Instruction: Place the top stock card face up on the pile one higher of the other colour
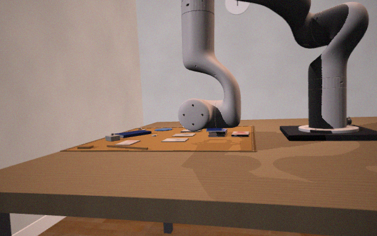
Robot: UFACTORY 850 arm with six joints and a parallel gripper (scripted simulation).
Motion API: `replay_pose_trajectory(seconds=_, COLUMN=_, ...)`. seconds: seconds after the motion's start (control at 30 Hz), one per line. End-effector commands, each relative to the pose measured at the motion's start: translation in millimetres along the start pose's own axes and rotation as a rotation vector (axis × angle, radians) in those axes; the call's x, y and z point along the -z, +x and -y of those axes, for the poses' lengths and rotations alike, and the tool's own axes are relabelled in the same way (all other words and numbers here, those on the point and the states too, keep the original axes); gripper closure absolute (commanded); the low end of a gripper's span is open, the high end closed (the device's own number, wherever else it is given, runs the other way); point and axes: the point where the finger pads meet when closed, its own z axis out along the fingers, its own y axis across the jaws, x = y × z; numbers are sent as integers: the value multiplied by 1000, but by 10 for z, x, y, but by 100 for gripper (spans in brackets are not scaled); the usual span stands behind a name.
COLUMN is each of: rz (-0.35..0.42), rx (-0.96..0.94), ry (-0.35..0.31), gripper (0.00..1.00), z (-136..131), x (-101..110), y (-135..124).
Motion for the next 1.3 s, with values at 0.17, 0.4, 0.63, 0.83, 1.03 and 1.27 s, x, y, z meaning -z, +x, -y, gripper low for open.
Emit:
replay_pose_trajectory(seconds=0.17, rz=0, rx=-1, ry=0, gripper=37, z=-4, x=4, y=-5)
replay_pose_trajectory(seconds=0.4, rz=0, rx=-1, ry=0, gripper=28, z=-4, x=4, y=-5)
replay_pose_trajectory(seconds=0.63, rz=0, rx=-1, ry=0, gripper=28, z=-4, x=4, y=-5)
replay_pose_trajectory(seconds=0.83, rz=0, rx=-1, ry=0, gripper=28, z=-4, x=4, y=-5)
replay_pose_trajectory(seconds=1.03, rz=0, rx=-1, ry=0, gripper=28, z=-4, x=3, y=-2)
replay_pose_trajectory(seconds=1.27, rz=0, rx=-1, ry=0, gripper=28, z=-3, x=-8, y=31)
